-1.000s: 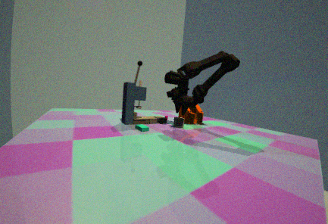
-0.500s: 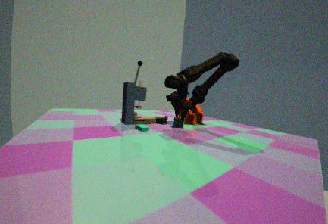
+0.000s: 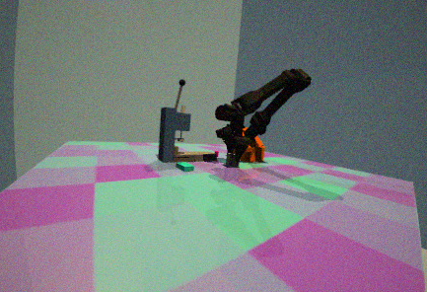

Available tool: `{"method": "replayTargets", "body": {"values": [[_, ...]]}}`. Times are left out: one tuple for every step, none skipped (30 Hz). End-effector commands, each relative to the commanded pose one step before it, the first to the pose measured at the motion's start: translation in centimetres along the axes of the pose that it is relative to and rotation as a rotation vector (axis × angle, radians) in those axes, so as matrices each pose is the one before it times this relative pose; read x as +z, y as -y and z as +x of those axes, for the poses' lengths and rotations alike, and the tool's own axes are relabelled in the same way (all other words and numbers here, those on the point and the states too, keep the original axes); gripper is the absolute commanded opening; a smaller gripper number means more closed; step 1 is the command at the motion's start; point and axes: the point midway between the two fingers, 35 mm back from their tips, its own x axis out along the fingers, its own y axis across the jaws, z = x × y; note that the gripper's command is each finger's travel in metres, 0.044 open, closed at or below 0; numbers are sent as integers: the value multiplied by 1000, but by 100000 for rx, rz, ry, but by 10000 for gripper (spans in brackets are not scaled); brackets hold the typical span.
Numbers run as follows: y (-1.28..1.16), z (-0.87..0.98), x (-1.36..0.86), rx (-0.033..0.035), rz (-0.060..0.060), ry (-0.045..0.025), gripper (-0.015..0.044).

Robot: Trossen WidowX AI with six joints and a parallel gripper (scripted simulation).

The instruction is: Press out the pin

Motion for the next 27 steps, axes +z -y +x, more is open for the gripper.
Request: {"method": "replayTargets", "body": {"values": [[140, 583, -115, 136, 1228, -790, 440], [0, 0, 0, 0, 0, 0, 414], [0, 0, 0, 0, 0, 0, 387], [0, 0, 0, 0, 0, 0, 361], [0, 0, 0, 0, 0, 0, 335], [0, 0, 0, 0, 0, 0, 309], [0, 0, 0, 0, 0, 0, 282], [0, 0, 0, 0, 0, 0, 256], [0, 0, 0, 0, 0, 0, 230], [0, 0, 0, 0, 0, 0, 204], [0, 0, 0, 0, 0, 0, 197], [0, 0, 0, 0, 0, 0, 190], [0, 0, 0, 0, 0, 0, 184], [0, 0, 0, 0, 0, 0, 177], [0, 0, 0, 0, 0, 0, 170], [0, 0, 0, 0, 0, 0, 164], [0, 0, 0, 0, 0, 0, 157], [0, 0, 0, 0, 0, 0, 150], [0, 0, 0, 0, 0, 0, 144], [0, 0, 0, 0, 0, 0, 137], [0, 0, 0, 0, 0, 0, 130], [0, 0, 0, 0, 0, 0, 124], [0, 0, 0, 0, 0, 0, 117], [0, 0, 0, 0, 0, 0, 110], [0, 0, 0, 0, 0, 0, 104], [0, 0, 0, 0, 0, 0, 97], [0, 0, 0, 0, 0, 0, 90]]}}
